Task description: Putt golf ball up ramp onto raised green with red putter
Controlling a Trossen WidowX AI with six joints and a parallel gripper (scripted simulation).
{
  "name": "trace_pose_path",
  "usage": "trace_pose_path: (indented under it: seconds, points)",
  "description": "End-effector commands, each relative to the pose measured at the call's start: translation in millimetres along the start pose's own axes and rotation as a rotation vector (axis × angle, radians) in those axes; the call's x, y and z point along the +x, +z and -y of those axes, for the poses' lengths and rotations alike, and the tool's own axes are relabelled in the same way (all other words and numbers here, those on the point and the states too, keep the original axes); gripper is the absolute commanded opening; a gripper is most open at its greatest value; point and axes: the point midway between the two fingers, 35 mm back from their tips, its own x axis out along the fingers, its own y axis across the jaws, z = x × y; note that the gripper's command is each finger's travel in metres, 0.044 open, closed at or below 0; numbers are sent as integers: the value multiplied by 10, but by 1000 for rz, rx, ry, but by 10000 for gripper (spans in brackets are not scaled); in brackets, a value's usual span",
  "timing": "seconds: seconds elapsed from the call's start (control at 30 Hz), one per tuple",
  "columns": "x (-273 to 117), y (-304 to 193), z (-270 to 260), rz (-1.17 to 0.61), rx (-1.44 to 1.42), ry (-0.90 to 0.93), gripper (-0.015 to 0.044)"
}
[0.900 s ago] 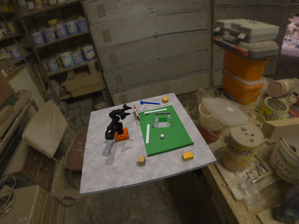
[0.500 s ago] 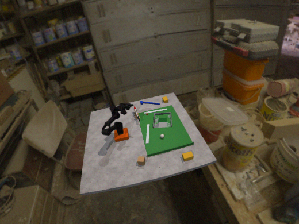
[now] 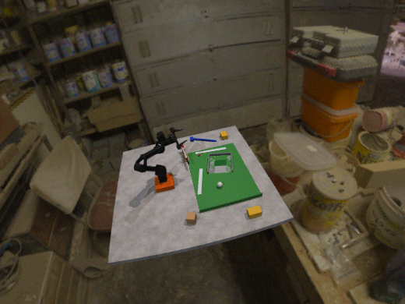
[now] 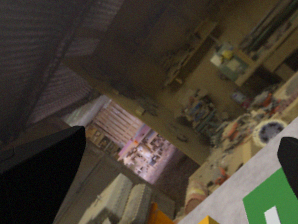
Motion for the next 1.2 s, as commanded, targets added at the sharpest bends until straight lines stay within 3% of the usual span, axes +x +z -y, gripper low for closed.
trace_pose_path:
  seconds: [0.0, 0.23, 0.43, 0.6, 0.73, 0.83, 1.17]
  points:
    - [341, -633, 350, -373, -807, -69, 440]
    - [410, -953, 757, -724, -1273, -31, 440]
    - [330, -1149, 1150, -1099, -1573, 108, 440]
    - [147, -1255, 1456, -1465, -1709, 357, 440]
    - [-85, -1280, 1632, -1761, -1659, 683, 440]
    - [-180, -1273, 1655, -1825, -1630, 827, 440]
    - [-236, -1271, 1651, -1828, -1627, 833, 440]
